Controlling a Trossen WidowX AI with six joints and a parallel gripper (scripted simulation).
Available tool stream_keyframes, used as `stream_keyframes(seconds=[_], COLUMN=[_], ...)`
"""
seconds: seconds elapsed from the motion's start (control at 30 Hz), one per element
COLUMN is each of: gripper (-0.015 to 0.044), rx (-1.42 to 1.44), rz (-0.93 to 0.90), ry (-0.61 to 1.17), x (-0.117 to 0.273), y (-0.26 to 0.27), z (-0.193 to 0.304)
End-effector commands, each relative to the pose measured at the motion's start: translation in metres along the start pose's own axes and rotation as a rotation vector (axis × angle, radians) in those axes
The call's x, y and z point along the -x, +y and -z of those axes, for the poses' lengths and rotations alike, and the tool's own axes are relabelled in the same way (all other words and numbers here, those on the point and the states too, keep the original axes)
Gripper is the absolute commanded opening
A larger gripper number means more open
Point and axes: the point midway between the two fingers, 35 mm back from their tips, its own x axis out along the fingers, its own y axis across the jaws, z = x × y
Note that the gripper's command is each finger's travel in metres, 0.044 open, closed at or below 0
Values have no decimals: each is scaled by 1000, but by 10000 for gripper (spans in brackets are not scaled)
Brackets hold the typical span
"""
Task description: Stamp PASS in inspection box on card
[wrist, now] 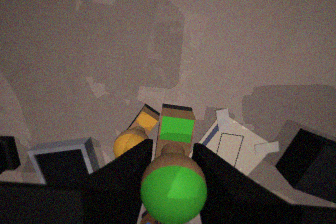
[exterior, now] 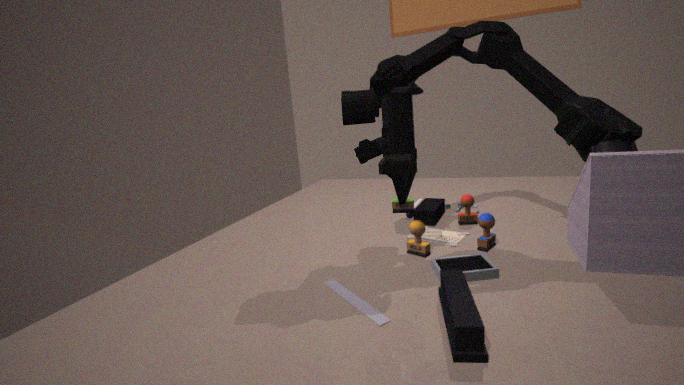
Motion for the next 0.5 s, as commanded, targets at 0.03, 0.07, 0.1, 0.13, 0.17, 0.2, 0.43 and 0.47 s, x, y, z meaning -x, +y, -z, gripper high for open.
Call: stream_keyframes(seconds=[0.03,0.07,0.1,0.13,0.17,0.2,0.43,0.47], gripper=[0,0,0,0,0,0,0,0], rx=[-5,-5,-5,-6,-6,-6,-9,-9], rz=[-6,-6,-6,-6,-6,-6,-5,-5], ry=[-5,-5,-5,-5,-5,-5,-5,-5], x=[3,3,3,3,3,3,1,1], y=[22,26,31,36,41,46,81,86], z=[-11,-14,-16,-18,-20,-22,-32,-33])
